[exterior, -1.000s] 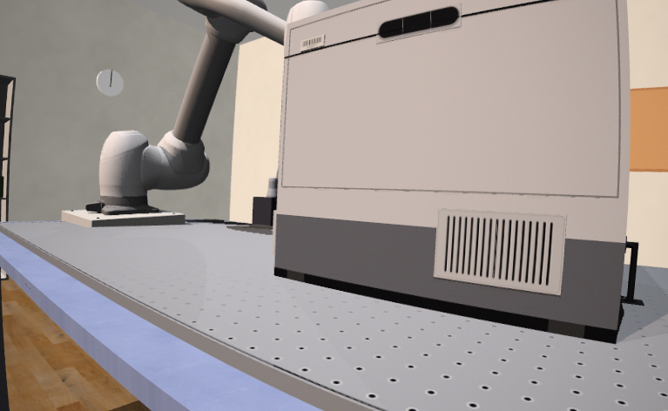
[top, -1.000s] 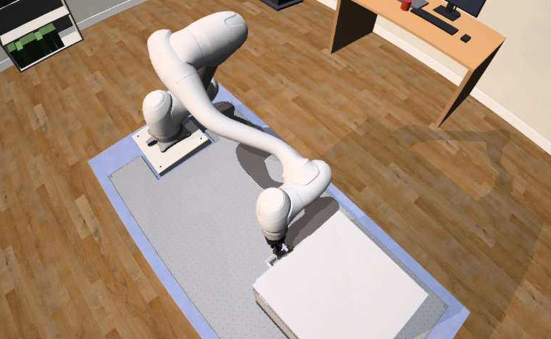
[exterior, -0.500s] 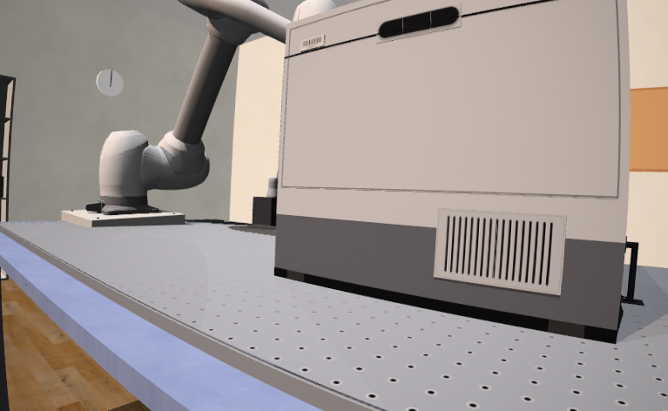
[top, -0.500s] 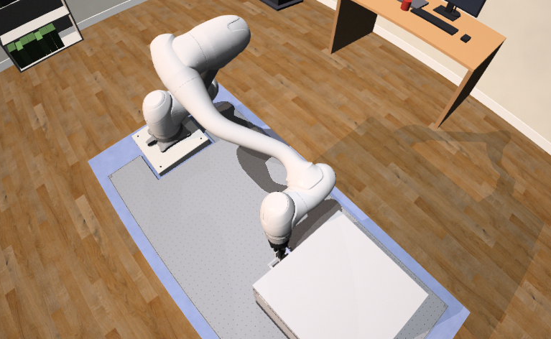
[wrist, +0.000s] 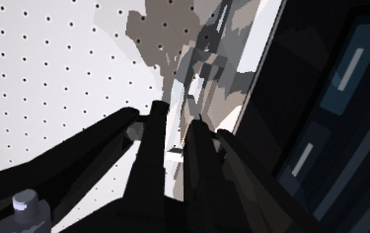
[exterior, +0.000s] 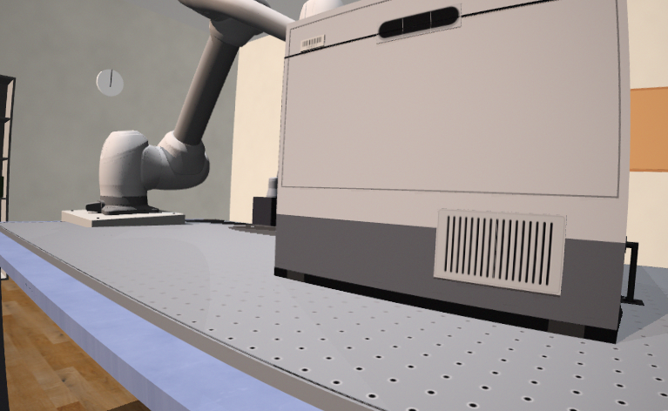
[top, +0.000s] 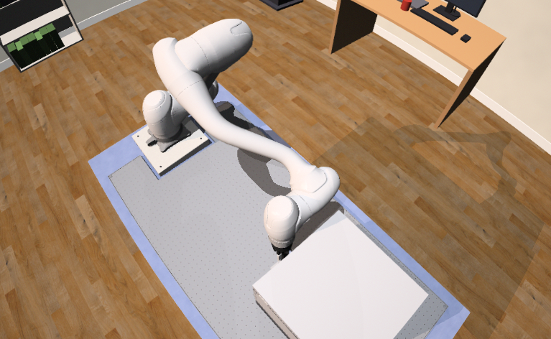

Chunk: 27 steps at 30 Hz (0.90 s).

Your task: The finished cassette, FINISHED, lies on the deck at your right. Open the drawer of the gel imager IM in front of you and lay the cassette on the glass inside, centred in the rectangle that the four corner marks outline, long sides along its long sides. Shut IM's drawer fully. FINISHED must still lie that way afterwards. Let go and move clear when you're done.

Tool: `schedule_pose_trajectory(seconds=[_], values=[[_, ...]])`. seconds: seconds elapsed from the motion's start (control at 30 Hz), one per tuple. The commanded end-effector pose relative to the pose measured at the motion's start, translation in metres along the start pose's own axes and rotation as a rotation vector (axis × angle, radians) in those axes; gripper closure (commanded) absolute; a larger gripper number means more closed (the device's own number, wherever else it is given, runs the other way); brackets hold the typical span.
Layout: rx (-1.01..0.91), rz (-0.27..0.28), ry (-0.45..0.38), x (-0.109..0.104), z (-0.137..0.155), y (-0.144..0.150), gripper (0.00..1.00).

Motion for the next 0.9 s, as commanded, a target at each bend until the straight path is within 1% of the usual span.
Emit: schedule_pose_trajectory(seconds=[0.0,0.53,0.57,0.87], values=[[0.0,0.0,0.0,-0.0001,-0.0001,0.0006,0.9],[0.0,0.0,0.0,-0.0001,-0.0001,0.0007,0.9],[0.0,0.0,0.0,-0.0001,-0.0001,0.0007,0.73],[0.0,0.0,0.0,-0.0001,-0.0001,0.0007,0.73]])
Point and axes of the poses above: the point where the finger pads meet when closed, its own x axis out along the fingers, its own y axis across the jaws, z = x × y, the point moved 4 cm from there along -x, back along the fingers, and after that the axes turned 3 degrees about x, right-handed, at the moved point
